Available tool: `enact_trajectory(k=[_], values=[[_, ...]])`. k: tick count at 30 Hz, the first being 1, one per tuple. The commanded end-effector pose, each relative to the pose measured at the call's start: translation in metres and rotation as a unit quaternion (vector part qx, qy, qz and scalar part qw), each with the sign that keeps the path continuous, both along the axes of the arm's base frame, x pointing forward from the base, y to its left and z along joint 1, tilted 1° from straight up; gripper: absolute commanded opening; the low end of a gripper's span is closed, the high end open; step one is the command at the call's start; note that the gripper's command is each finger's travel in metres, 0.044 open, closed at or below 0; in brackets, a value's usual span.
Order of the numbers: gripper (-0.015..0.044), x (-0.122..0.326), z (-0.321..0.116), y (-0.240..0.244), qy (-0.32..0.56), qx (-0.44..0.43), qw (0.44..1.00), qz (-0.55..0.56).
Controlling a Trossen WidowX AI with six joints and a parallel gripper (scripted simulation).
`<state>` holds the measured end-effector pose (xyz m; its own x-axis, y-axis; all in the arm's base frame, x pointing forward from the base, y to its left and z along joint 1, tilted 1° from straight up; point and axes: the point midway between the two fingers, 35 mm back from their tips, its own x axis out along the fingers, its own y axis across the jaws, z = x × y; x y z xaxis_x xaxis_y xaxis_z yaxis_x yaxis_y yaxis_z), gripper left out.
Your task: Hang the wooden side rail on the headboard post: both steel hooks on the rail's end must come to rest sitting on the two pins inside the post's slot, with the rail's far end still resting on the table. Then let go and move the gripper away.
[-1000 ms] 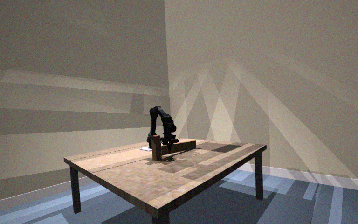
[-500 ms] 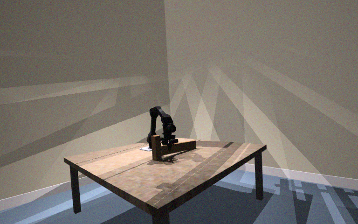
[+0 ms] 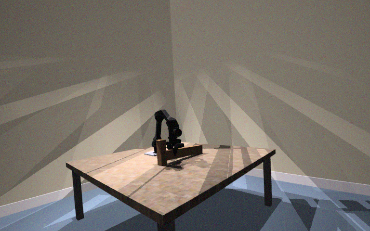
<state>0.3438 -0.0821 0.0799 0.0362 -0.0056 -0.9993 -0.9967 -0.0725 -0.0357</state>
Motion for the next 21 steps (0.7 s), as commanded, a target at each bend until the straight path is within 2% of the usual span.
enact_trajectory(k=[1, 21], values=[[0.0000, 0.0024, 0.0033, -0.0014, -0.004, -0.002, 1.000, 0.003], [0.0000, 0.0040, 0.0040, -0.0031, -0.004, -0.002, 1.000, 0.003]])
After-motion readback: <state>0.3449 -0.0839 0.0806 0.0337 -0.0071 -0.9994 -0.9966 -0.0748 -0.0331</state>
